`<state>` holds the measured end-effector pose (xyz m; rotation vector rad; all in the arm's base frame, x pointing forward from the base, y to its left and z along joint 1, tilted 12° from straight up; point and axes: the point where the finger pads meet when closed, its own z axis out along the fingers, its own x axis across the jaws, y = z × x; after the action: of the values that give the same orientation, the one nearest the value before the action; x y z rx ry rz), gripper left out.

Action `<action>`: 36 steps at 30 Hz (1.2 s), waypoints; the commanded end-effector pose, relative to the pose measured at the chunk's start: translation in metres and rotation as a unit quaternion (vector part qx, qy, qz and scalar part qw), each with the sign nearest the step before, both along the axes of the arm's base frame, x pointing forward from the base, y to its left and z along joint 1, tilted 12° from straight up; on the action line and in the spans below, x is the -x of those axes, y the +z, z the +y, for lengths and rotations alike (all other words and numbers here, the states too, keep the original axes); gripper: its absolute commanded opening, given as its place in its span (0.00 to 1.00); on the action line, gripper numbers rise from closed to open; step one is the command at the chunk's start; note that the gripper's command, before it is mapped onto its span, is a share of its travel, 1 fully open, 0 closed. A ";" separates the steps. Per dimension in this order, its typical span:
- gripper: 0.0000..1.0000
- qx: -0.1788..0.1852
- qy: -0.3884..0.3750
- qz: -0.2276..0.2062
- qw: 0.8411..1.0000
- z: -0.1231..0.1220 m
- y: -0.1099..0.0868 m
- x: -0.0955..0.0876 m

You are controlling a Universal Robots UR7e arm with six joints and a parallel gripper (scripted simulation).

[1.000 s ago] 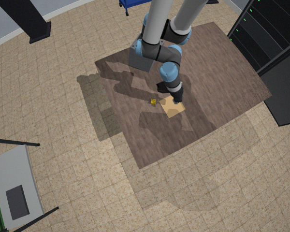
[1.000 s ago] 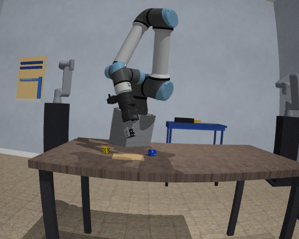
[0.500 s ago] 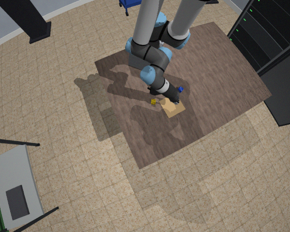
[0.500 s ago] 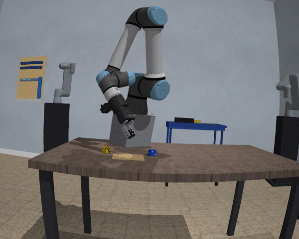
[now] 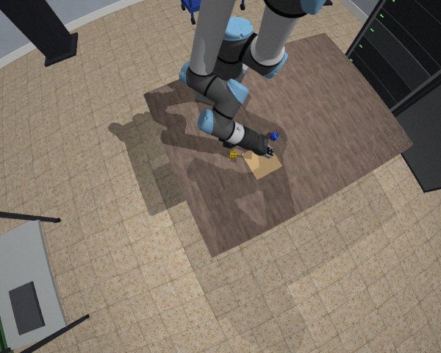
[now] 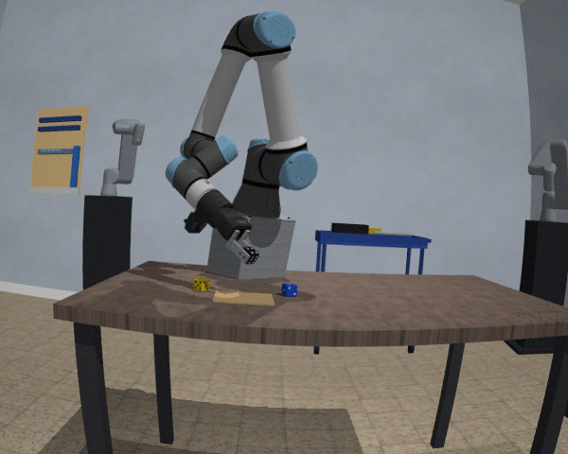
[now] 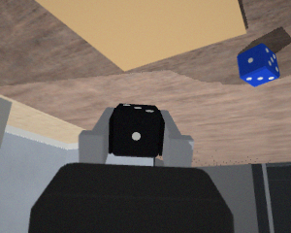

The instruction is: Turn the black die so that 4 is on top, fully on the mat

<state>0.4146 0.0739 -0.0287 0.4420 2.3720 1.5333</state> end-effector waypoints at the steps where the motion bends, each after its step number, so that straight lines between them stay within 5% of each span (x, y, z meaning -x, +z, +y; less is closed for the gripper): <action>1: 0.57 -0.041 0.018 -0.018 0.999 0.000 0.000 0.000; 19: 0.57 -0.051 0.018 -0.022 0.998 0.001 -0.003 -0.001; 36: 0.57 -0.051 0.018 -0.022 0.998 0.007 -0.047 -0.006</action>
<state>0.4157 0.0798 -0.0583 0.3904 2.2867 1.6772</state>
